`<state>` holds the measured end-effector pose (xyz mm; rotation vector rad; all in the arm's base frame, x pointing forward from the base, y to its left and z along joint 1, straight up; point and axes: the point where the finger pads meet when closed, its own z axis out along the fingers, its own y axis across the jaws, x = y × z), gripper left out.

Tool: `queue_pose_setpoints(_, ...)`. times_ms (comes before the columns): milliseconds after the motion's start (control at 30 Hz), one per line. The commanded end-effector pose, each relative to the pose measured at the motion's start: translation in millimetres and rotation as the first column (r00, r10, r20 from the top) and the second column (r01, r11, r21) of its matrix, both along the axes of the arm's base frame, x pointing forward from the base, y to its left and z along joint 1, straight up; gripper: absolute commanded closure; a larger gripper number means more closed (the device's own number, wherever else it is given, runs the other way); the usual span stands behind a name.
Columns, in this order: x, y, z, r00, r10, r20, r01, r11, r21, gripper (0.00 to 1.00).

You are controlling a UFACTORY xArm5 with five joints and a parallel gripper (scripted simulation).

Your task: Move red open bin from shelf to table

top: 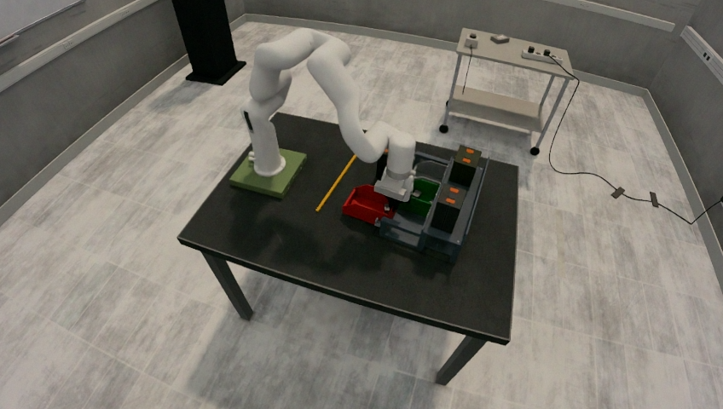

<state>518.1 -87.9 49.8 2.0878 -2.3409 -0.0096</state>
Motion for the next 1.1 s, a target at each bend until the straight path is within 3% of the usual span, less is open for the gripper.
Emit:
queue_pose_setpoints(0,1.7,-0.3,2.0,1.000,0.000,0.005,0.000,1.000,-0.001,0.98)
queue_pose_setpoints(1067,1.7,-0.3,2.0,1.000,0.000,0.005,0.000,1.000,-0.001,1.00)
